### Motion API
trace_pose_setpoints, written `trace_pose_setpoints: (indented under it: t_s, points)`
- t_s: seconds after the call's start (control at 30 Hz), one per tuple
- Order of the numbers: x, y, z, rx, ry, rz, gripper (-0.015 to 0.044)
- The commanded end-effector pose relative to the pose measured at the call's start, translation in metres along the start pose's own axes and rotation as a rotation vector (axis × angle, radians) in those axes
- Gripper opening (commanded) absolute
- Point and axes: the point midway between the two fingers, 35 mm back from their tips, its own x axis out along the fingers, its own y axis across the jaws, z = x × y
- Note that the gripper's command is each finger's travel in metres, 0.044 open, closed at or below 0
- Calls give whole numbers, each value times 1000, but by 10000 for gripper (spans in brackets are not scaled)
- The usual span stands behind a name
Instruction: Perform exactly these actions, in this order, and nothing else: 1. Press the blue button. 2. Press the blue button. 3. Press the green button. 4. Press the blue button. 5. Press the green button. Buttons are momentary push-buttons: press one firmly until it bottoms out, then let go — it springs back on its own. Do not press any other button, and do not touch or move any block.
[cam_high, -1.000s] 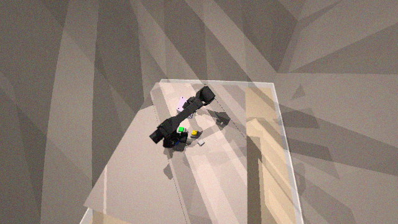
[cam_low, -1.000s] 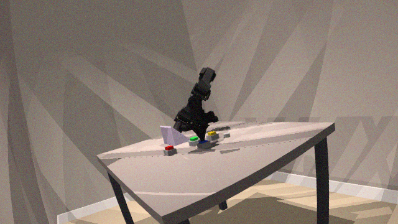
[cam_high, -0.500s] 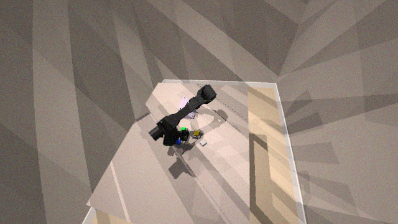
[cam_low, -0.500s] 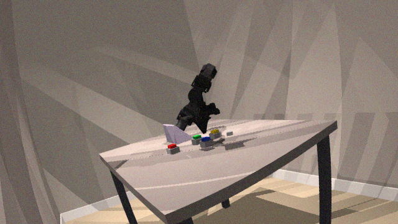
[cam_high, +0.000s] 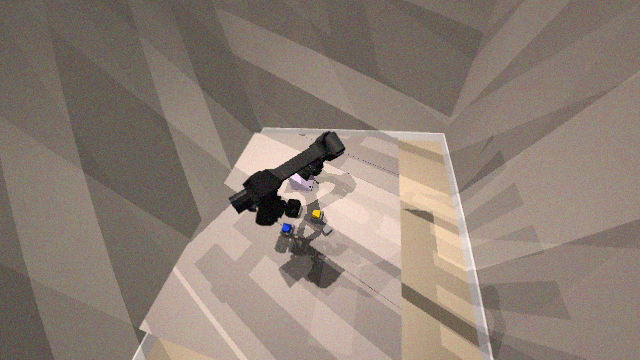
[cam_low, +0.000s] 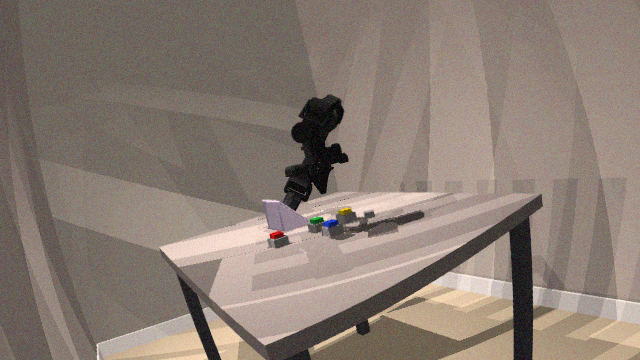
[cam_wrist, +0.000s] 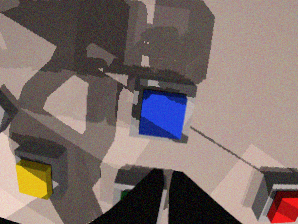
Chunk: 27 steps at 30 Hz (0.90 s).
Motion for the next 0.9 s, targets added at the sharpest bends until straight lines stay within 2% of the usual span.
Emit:
trace_pose_setpoints:
  t_s: [0.0,0.17,0.43,0.63,0.87]
  points:
    - [-7,2,-32,1,8,-4,20]
    - [-4,9,-91,2,11,0,20]
    - [-2,9,-93,2,11,0,20]
    - [56,9,-93,1,10,1,20]
    - [59,9,-94,1,10,2,20]
